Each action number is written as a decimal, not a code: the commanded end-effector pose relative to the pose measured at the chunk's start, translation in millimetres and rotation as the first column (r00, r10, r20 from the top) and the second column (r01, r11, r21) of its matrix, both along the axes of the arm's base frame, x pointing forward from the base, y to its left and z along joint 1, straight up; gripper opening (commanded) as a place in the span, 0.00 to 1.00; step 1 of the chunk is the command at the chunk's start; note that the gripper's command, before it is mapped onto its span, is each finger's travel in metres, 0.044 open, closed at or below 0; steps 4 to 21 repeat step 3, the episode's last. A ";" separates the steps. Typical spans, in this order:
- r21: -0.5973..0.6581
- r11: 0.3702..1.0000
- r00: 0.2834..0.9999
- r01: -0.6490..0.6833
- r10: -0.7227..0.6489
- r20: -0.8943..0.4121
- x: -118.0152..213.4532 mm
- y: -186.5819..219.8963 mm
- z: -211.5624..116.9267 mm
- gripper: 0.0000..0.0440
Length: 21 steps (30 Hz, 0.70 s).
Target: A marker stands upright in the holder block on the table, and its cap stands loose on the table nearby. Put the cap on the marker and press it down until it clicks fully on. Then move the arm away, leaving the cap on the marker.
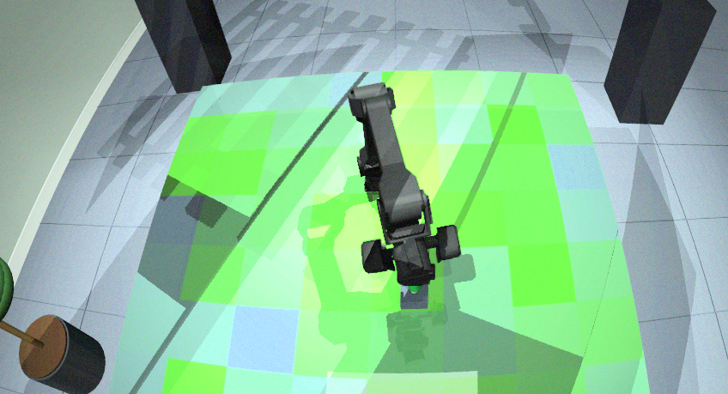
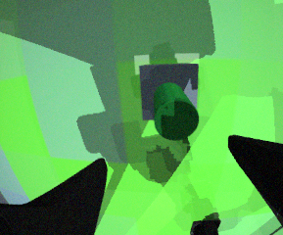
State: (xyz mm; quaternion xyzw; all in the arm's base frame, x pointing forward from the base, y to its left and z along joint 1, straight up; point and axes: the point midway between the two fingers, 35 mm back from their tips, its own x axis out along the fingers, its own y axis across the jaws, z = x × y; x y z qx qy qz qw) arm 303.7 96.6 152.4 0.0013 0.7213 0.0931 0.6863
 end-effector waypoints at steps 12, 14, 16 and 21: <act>0.024 1.000 0.999 -0.016 0.015 0.036 1.5 0.8 11.4 1.00; 0.024 1.000 0.999 -0.016 0.015 0.036 1.5 0.8 11.4 1.00; 0.024 1.000 0.999 -0.016 0.015 0.036 1.5 0.8 11.4 1.00; 0.024 1.000 0.999 -0.016 0.015 0.036 1.5 0.8 11.4 1.00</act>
